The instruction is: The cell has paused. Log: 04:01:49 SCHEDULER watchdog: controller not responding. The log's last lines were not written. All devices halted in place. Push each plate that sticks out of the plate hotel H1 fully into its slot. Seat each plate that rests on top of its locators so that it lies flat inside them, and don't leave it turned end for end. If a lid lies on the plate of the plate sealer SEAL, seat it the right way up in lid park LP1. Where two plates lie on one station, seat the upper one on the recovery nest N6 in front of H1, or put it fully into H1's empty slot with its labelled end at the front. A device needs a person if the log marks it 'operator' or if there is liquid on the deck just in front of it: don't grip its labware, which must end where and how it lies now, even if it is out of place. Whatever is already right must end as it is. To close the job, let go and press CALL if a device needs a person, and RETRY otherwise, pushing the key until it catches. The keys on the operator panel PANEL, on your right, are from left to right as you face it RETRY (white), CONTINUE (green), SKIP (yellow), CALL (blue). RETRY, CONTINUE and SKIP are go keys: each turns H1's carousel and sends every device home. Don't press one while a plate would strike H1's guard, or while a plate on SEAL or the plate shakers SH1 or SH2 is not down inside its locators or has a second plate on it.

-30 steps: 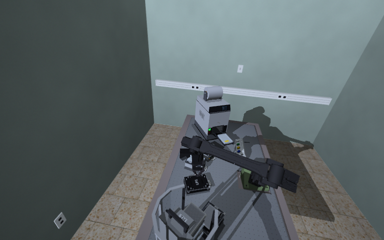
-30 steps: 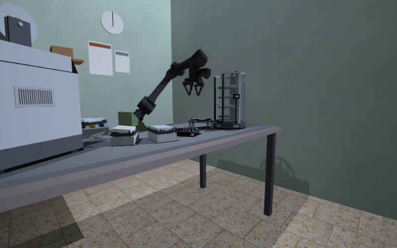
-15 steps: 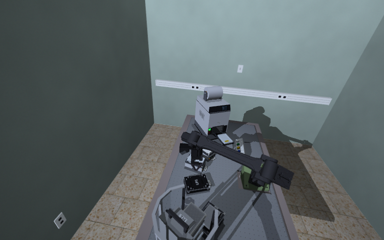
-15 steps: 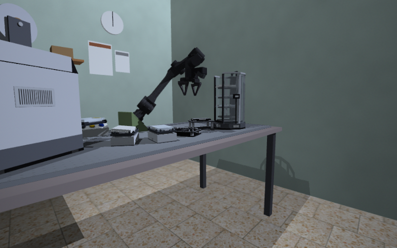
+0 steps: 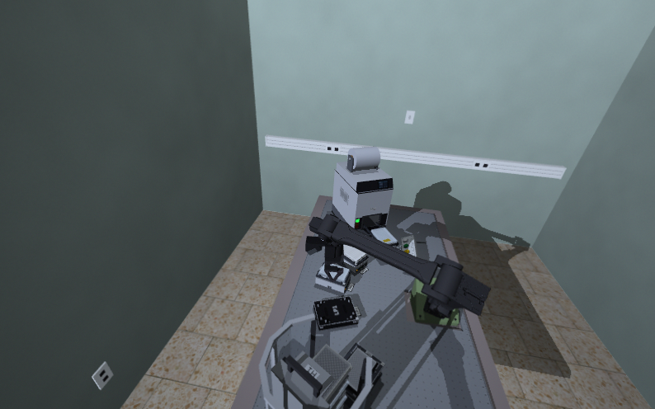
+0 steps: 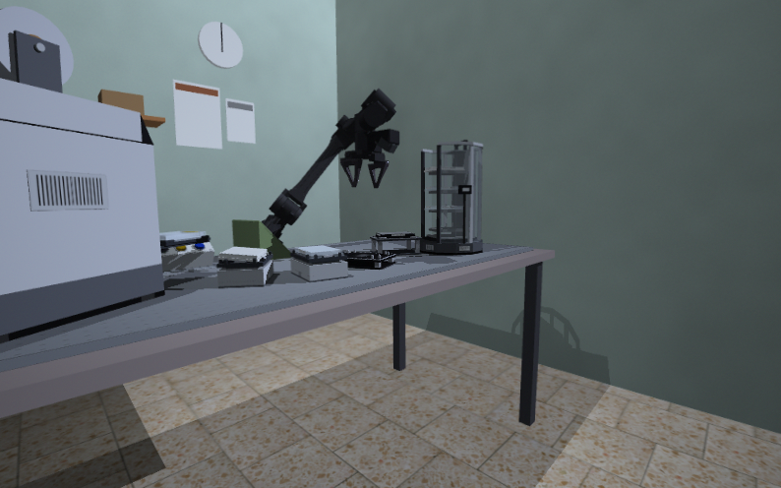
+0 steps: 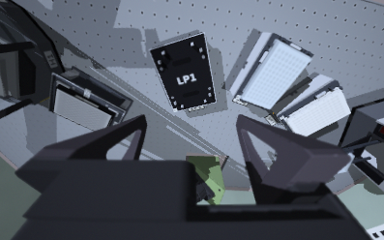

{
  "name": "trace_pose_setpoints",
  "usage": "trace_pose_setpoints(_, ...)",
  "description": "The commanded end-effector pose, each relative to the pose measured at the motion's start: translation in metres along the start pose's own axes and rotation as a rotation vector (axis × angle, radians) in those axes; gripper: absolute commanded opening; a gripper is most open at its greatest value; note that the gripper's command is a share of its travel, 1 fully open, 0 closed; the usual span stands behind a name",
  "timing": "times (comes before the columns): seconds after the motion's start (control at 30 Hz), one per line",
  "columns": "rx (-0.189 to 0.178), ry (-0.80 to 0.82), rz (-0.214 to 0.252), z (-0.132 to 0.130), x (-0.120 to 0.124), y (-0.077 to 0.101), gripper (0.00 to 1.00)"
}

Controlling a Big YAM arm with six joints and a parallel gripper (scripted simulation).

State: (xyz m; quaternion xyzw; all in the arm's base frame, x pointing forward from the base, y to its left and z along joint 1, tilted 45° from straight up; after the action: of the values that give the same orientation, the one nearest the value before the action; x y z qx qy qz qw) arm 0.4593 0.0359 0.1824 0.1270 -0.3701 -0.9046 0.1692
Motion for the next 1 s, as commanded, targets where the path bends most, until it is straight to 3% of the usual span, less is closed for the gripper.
trace_pose_setpoints(0.0,0.027,0.036,-0.043,-0.020,-0.014,0.020,1.00)
trace_pose_setpoints(0.27,0.027,0.034,-0.042,-0.045,-0.014,0.021,1.00)
trace_pose_setpoints(0.67,0.026,-0.317,-0.050,-0.079,-0.004,0.021,1.00)
trace_pose_setpoints(0.97,0.020,-0.343,-0.042,-0.100,0.005,0.021,1.00)
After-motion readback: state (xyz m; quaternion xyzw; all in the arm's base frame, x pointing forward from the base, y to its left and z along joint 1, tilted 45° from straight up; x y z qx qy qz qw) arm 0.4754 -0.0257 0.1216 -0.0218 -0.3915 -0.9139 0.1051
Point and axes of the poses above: the point where the finger pads meet when closed, its own y axis back along the fingers, its own z axis across the jaws, x = y × z, the point moved 3 cm from there along y, back along the fingers, and after that the axes turned 7 degrees about y, right-handed, at the moved point
